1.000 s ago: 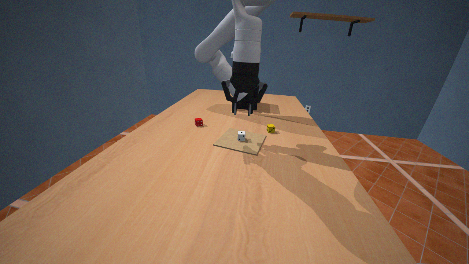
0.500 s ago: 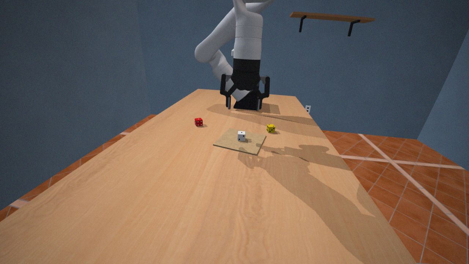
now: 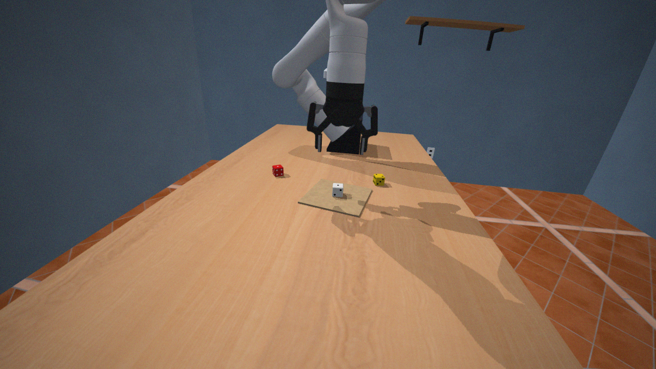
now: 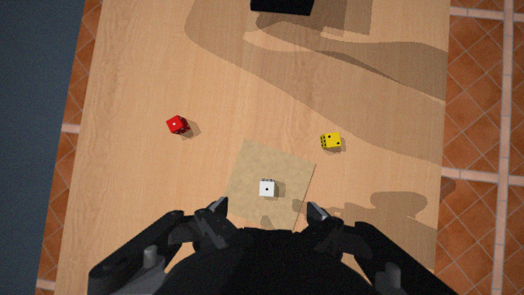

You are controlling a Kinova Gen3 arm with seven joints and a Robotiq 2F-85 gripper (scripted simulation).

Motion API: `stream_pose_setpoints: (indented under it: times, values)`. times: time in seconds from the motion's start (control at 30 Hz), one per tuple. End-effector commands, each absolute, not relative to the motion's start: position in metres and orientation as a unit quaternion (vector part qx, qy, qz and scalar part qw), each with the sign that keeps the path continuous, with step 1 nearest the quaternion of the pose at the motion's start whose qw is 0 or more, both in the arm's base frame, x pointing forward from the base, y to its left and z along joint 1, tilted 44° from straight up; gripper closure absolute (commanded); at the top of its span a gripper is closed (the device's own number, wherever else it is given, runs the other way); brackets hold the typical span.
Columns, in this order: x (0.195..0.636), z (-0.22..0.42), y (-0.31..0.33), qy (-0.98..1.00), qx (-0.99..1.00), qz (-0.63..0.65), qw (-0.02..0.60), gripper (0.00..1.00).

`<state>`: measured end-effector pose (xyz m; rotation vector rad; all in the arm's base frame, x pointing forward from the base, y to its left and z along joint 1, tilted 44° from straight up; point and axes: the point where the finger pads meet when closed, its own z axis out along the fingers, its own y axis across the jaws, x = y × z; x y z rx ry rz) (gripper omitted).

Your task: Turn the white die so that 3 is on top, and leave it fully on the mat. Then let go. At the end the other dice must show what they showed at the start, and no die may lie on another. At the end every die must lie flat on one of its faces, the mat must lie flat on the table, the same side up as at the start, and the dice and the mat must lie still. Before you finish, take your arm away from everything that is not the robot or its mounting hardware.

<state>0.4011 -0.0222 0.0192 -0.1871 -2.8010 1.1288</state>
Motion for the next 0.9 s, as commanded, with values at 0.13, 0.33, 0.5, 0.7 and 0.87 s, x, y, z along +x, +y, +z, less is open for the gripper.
stream_pose_setpoints:
  times: [0.13, 0.33, 0.5, 0.7, 0.87]
  values:
    - [0.4013, 0.0197, -0.0221, -0.925, -0.049, 0.371, 0.063, 0.0]
    - [0.4004, 0.0197, -0.0235, -0.926, -0.011, 0.369, 0.08, 0.0]
    - [0.3997, 0.0198, -0.0245, -0.925, 0.02, 0.366, 0.094, 0.0]
    - [0.3983, 0.0197, -0.0269, -0.919, 0.103, 0.357, 0.13, 0.0]
    - [0.3973, 0.0193, -0.0286, -0.905, 0.19, 0.343, 0.166, 0.0]
